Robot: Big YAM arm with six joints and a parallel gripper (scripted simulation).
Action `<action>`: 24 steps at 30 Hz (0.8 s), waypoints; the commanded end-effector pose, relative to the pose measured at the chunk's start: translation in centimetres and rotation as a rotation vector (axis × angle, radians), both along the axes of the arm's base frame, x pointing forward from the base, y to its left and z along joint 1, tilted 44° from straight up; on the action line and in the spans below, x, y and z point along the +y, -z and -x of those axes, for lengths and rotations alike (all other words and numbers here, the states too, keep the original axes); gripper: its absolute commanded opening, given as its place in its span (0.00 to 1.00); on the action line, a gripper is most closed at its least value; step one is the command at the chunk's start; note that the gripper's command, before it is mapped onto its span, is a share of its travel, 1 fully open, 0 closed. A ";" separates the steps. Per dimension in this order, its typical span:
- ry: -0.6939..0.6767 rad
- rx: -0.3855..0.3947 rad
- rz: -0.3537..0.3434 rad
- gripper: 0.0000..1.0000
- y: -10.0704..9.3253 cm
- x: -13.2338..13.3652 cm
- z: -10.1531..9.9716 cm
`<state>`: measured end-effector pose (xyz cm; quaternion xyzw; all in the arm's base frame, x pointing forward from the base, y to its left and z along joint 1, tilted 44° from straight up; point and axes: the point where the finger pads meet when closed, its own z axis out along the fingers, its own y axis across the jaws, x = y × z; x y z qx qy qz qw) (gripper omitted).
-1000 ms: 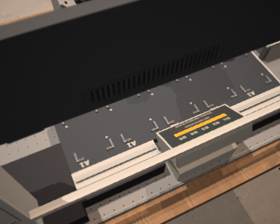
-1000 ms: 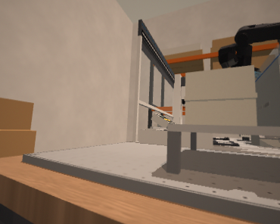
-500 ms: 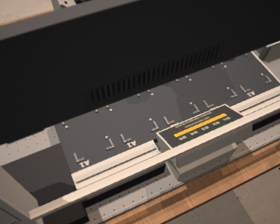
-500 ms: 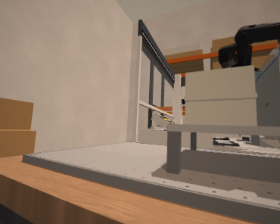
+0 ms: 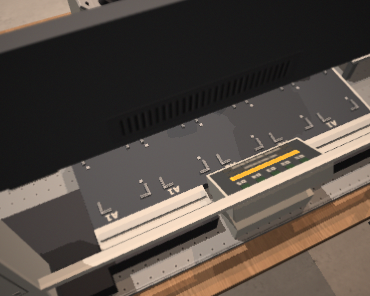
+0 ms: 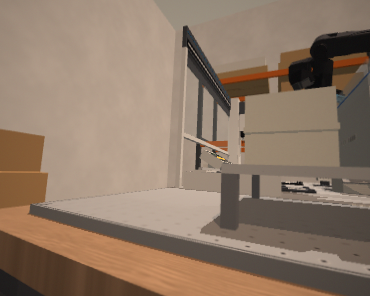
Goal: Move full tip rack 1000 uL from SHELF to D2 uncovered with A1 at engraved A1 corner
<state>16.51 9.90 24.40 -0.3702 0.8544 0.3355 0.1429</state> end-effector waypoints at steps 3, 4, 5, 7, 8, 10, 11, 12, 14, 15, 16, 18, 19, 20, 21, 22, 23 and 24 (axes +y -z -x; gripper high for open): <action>-0.047 -0.071 0.040 1.00 -2.6 1.1 -0.9; -0.062 -0.078 0.050 1.00 -2.9 1.6 -0.7; -0.078 -0.068 0.061 1.00 -2.7 1.7 -0.9; -0.078 -0.068 0.061 1.00 -2.7 1.7 -0.9; -0.093 -0.077 0.071 1.00 -3.1 2.2 -0.7; -0.124 -0.079 0.093 1.00 -3.4 2.9 -0.6; -0.139 -0.085 0.103 1.00 -3.6 3.3 -0.4; -0.154 -0.080 0.115 1.00 -3.5 3.5 -0.5; -0.184 -0.097 0.134 1.00 -4.1 4.4 -0.2; -0.199 -0.102 0.144 1.00 -4.3 4.8 -0.1; -0.214 -0.110 0.153 1.00 -4.6 5.2 0.1; -0.243 -0.126 0.171 1.00 -5.1 6.1 0.4; -0.258 -0.130 0.181 1.00 -5.3 6.6 0.5; -0.272 -0.138 0.189 1.00 -5.5 7.0 0.7; -0.286 -0.148 0.197 1.00 -5.8 7.4 0.9; -0.300 -0.158 0.205 1.00 -6.1 7.8 1.1; -0.300 -0.158 0.205 1.00 -6.1 7.8 1.1; -0.300 -0.158 0.205 1.00 -6.1 7.8 1.1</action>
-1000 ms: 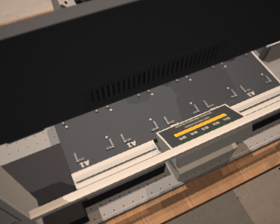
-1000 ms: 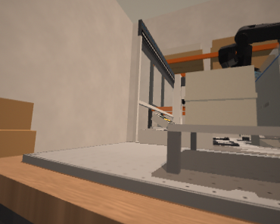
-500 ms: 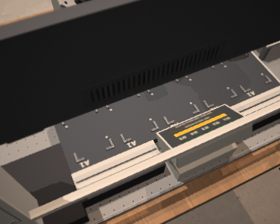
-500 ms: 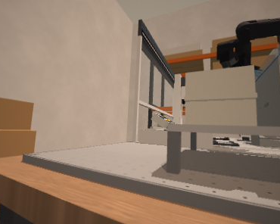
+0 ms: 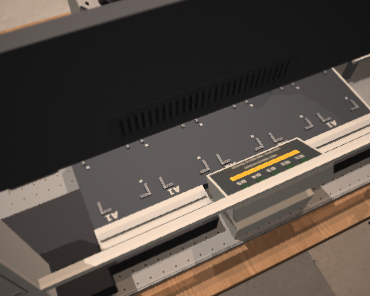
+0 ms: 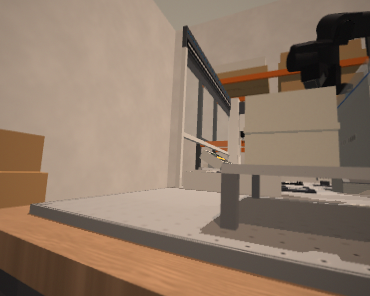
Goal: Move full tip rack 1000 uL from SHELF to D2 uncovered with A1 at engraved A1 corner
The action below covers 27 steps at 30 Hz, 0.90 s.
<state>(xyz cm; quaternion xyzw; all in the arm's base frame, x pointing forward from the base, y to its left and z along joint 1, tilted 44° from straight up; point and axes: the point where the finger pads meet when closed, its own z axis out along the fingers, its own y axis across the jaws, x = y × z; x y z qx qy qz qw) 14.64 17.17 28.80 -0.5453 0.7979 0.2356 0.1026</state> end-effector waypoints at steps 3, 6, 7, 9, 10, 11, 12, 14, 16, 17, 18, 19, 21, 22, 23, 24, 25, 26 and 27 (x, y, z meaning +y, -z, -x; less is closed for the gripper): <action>-0.005 -0.058 -0.002 1.00 -2.6 1.7 0.0; -0.049 -0.088 0.015 1.00 -3.3 2.9 0.6; -0.063 -0.104 0.015 1.00 -3.7 3.3 0.9; -0.088 -0.135 0.009 1.00 -4.5 3.9 1.5; -0.102 -0.151 0.006 1.00 -4.9 4.2 1.9; -0.106 -0.149 0.010 1.00 -5.0 4.6 2.0; -0.120 -0.166 0.005 1.00 -5.4 4.9 2.4; -0.137 -0.181 0.001 1.00 -5.9 5.6 2.9; -0.141 -0.178 0.006 1.00 -6.0 6.1 3.1; -0.141 -0.178 0.006 1.00 -6.0 6.1 3.1; -0.157 -0.166 0.031 1.00 -4.3 5.8 3.8; -0.167 -0.207 -0.007 1.00 -6.3 6.2 4.1; -0.174 -0.207 -0.006 1.00 -7.1 7.4 4.3; -0.174 -0.206 -0.006 1.00 -7.3 7.6 4.6; -0.187 -0.220 -0.014 1.00 -7.6 7.9 5.0; -0.189 -0.222 -0.016 1.00 -7.9 8.2 5.3; -0.199 -0.249 -0.048 1.00 -8.9 7.9 6.0; -0.203 -0.246 -0.043 1.00 -8.9 8.3 6.2; -0.213 -0.265 -0.066 1.00 -9.6 8.2 6.7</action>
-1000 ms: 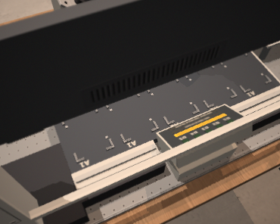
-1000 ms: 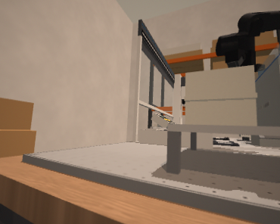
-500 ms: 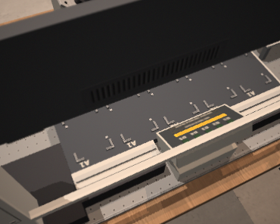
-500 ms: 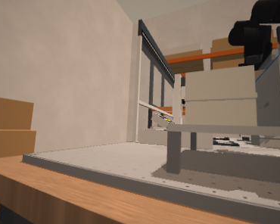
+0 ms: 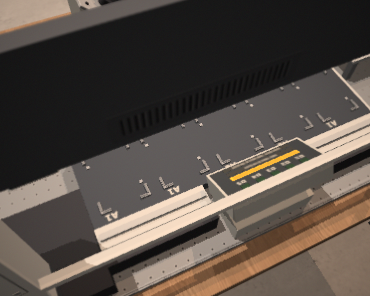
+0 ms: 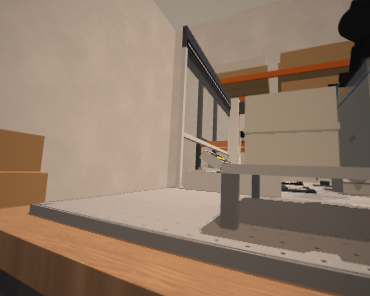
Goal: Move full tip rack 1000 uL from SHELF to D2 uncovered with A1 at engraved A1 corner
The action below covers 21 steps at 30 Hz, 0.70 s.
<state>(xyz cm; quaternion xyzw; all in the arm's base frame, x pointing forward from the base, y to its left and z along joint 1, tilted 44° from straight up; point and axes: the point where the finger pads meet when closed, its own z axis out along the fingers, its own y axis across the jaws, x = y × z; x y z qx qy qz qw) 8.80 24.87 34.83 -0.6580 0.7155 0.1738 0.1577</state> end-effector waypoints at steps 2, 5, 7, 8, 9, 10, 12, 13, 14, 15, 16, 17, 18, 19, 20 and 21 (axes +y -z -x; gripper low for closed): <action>-0.008 -0.037 -0.103 1.00 -4.1 1.1 1.5; -0.027 -0.040 -0.105 1.00 -4.5 2.2 2.4; -0.027 -0.040 -0.105 1.00 -4.5 2.2 2.4; -0.040 -0.038 -0.088 1.00 -2.8 1.5 3.1; -0.043 -0.042 -0.101 1.00 -4.1 2.5 3.2; -0.055 -0.059 -0.146 1.00 -5.6 2.2 3.7; -0.058 -0.052 -0.130 1.00 -5.8 3.4 4.3; -0.058 -0.050 -0.127 1.00 -6.0 3.5 4.7; -0.070 -0.056 -0.146 1.00 -6.4 3.7 5.1; -0.073 -0.057 -0.150 1.00 -6.7 3.8 5.5; -0.085 -0.068 -0.200 1.00 -7.9 2.9 6.0; -0.087 -0.066 -0.198 1.00 -8.1 3.2 6.4; -0.099 -0.068 -0.208 1.00 -7.9 3.1 6.8; -0.102 -0.068 -0.215 1.00 -8.6 3.6 7.2; -0.103 -0.063 -0.190 1.00 -8.2 4.5 7.5; -0.114 -0.064 -0.208 1.00 -8.5 4.5 7.9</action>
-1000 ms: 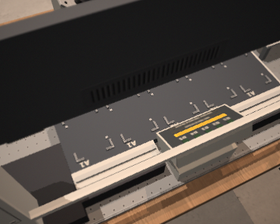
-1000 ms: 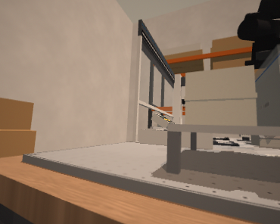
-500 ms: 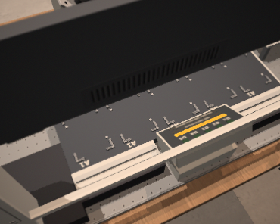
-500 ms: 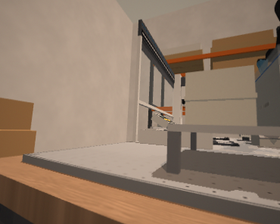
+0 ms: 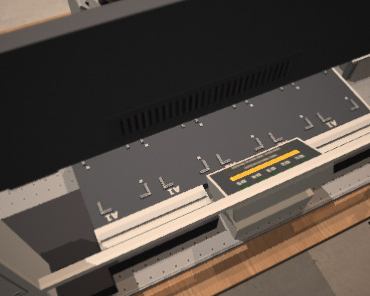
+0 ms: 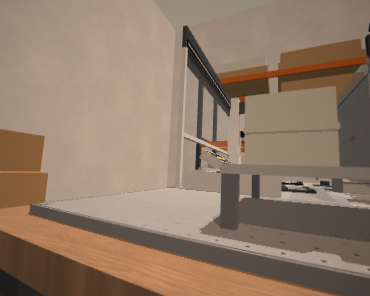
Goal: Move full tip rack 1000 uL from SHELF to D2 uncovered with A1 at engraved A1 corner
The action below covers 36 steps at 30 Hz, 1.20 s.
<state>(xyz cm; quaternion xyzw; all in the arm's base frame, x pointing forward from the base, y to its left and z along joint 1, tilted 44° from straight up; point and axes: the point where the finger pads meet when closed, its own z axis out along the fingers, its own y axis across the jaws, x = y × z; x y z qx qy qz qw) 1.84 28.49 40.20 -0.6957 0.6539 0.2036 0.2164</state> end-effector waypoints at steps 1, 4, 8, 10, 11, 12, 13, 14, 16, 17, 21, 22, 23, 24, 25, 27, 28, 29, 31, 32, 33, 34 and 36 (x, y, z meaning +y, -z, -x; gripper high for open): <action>0.003 0.019 -0.081 1.00 -3.5 1.0 1.4; -0.009 0.019 -0.077 1.00 -1.9 -0.1 1.8; -0.028 0.024 -0.125 1.00 -5.0 1.4 3.4; -0.039 0.029 -0.161 1.00 -6.1 0.8 4.2; -0.043 0.031 -0.160 1.00 -6.2 1.1 4.6; -0.043 0.030 -0.140 1.00 -6.0 1.4 5.1; -0.054 0.036 -0.176 1.00 -6.8 1.1 5.4; -0.058 0.037 -0.172 1.00 -6.9 1.5 5.9; -0.073 0.048 -0.208 1.00 -7.9 1.0 6.6; -0.073 0.045 -0.184 1.00 -7.6 1.4 7.1; -0.096 0.057 -0.203 1.00 -6.4 0.4 7.7; -0.104 0.062 -0.216 1.00 -6.7 0.3 8.1; -0.104 0.071 -0.251 1.00 -9.3 0.8 8.7; -0.103 0.064 -0.213 1.00 -8.8 0.9 9.1; -0.103 0.065 -0.213 1.00 -9.1 0.9 9.5; -0.103 0.065 -0.213 1.00 -9.3 0.8 9.8; -0.103 0.061 -0.199 1.00 -8.6 0.9 9.8; -0.104 0.049 -0.156 1.00 -6.3 1.0 9.8; -0.081 0.050 -0.165 1.00 -6.6 0.9 9.1; -0.082 0.054 -0.179 1.00 -7.2 0.9 9.1; -0.083 0.056 -0.179 1.00 -6.5 1.8 9.4; -0.084 0.057 -0.179 1.00 -6.2 2.0 9.4; -0.086 0.057 -0.179 1.00 -6.0 2.3 9.5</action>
